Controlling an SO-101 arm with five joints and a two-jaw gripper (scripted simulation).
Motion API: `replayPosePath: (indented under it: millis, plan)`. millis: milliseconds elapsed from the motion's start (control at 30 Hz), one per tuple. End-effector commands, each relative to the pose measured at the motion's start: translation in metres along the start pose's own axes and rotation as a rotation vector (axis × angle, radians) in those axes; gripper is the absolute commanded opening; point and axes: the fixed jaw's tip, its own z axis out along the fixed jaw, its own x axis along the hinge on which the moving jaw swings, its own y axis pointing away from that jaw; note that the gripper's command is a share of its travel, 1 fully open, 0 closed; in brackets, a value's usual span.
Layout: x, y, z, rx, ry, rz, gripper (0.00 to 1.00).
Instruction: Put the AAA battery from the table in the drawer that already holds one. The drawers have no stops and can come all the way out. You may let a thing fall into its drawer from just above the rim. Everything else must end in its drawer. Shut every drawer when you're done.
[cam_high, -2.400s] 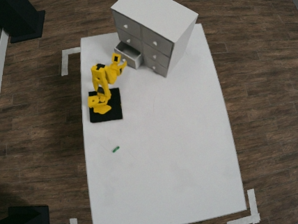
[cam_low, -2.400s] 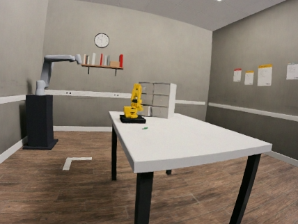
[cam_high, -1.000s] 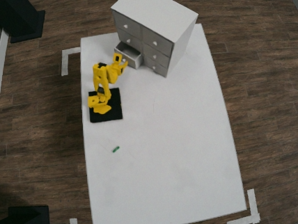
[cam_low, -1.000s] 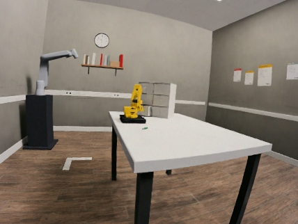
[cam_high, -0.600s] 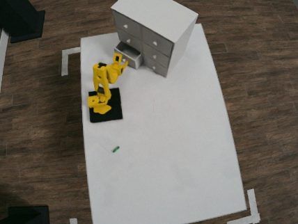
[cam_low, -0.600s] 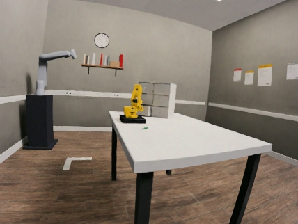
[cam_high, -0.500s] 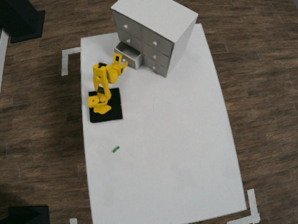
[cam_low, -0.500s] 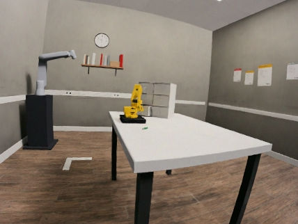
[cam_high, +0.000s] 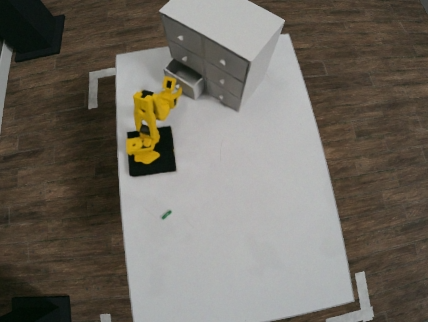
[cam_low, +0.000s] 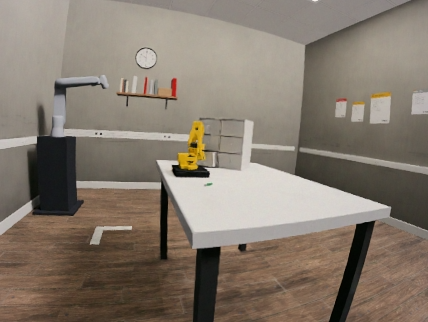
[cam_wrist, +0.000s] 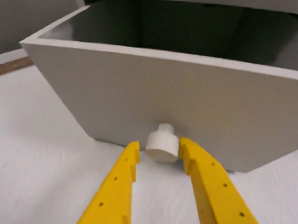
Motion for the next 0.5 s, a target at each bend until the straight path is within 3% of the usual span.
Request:
replayPosePath:
  millis: [0, 467]
  plan:
    - [0.0020, 0.0000, 0.0003, -0.001, 0.004, -0.008, 0.11]
    - [0.0020, 0.0000, 0.0003, -0.001, 0.004, -0.008, 0.02]
